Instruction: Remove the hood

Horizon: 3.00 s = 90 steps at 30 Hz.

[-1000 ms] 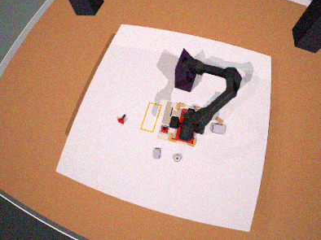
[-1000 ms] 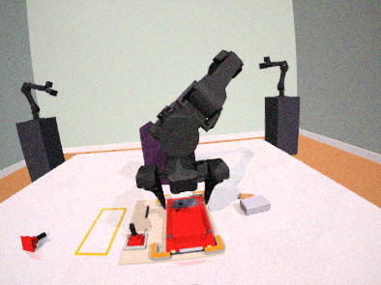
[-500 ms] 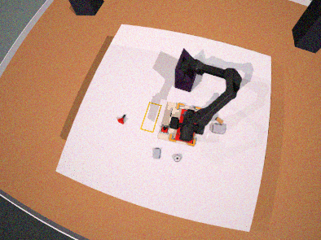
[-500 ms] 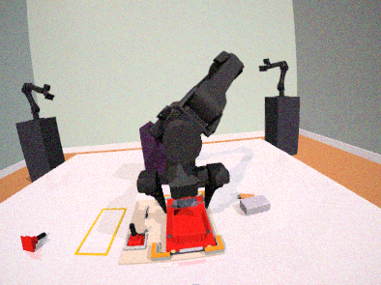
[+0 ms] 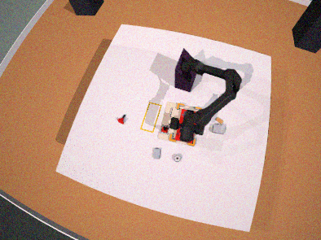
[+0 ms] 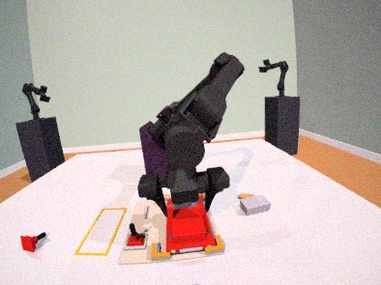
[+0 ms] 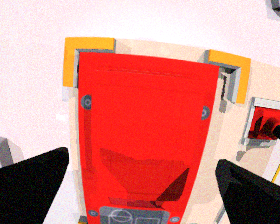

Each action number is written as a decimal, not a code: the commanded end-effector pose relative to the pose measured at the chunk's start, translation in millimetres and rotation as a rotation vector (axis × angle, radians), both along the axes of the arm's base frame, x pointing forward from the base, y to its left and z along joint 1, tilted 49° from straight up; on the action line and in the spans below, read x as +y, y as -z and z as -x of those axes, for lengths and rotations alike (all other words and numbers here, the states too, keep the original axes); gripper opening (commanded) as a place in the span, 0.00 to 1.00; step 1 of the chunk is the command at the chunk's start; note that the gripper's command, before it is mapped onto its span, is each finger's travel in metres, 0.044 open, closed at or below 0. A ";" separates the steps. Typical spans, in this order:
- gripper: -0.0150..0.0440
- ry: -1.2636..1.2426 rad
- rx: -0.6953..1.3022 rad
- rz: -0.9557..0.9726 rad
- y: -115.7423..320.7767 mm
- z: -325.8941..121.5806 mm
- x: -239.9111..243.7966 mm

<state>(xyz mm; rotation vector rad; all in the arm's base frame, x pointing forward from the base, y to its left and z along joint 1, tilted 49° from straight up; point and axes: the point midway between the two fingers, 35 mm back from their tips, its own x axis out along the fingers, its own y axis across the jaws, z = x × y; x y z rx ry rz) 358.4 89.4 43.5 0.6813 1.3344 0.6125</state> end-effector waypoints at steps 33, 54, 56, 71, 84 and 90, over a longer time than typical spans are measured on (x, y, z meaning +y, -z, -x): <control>1.00 0.004 0.003 -0.002 14.0 -1.8 16.1; 1.00 0.004 0.003 -0.002 20.6 -3.1 23.9; 1.00 0.004 0.003 -0.002 21.3 -3.2 24.6; 0.79 -0.001 0.000 -0.006 20.9 -3.0 25.7; 0.31 -0.001 0.001 -0.006 17.8 -2.5 22.0; 0.25 -0.001 0.001 -0.005 15.4 -2.1 19.0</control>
